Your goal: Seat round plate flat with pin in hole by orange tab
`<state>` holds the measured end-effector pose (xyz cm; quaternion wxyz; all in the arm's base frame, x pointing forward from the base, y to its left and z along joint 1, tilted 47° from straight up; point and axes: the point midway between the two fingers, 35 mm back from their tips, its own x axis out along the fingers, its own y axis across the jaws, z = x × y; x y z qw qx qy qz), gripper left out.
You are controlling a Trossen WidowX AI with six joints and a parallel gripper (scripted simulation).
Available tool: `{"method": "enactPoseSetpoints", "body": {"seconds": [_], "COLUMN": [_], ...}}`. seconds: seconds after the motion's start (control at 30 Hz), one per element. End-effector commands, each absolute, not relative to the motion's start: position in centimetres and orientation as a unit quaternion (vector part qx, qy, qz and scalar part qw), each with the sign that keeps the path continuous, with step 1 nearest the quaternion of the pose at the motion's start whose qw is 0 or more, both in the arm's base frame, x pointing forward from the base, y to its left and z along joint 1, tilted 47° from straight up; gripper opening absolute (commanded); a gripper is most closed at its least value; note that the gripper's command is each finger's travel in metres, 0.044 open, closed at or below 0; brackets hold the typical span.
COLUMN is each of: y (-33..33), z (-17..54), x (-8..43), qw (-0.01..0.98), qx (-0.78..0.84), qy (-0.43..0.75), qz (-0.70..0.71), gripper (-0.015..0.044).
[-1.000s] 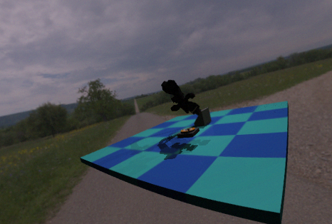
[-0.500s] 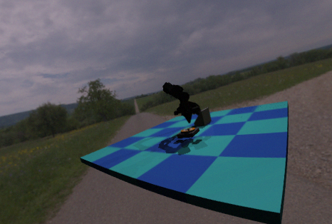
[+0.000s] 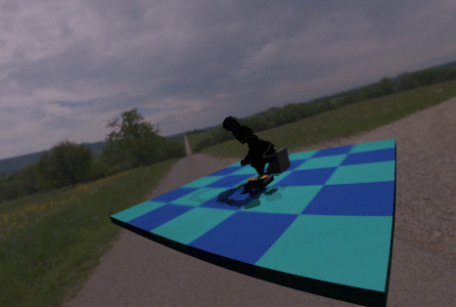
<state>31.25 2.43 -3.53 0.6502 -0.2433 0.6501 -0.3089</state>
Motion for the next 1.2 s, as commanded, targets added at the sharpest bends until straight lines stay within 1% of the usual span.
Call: {"method": "enactPoseSetpoints", "body": {"seconds": [0.0, 0.87, 1.17], "y": [2.1, 0.2, 3.2], "z": [-3.2, -1.5, 1.3], "x": [31.9, 33.4, 33.3], "qw": [0.652, 0.652, 0.652], "qx": [-0.244, -0.245, -0.244], "qy": [0.647, 0.647, 0.648], "qz": [-0.31, -0.31, -0.309], "gripper": [0.0, 0.0, 0.0]}}
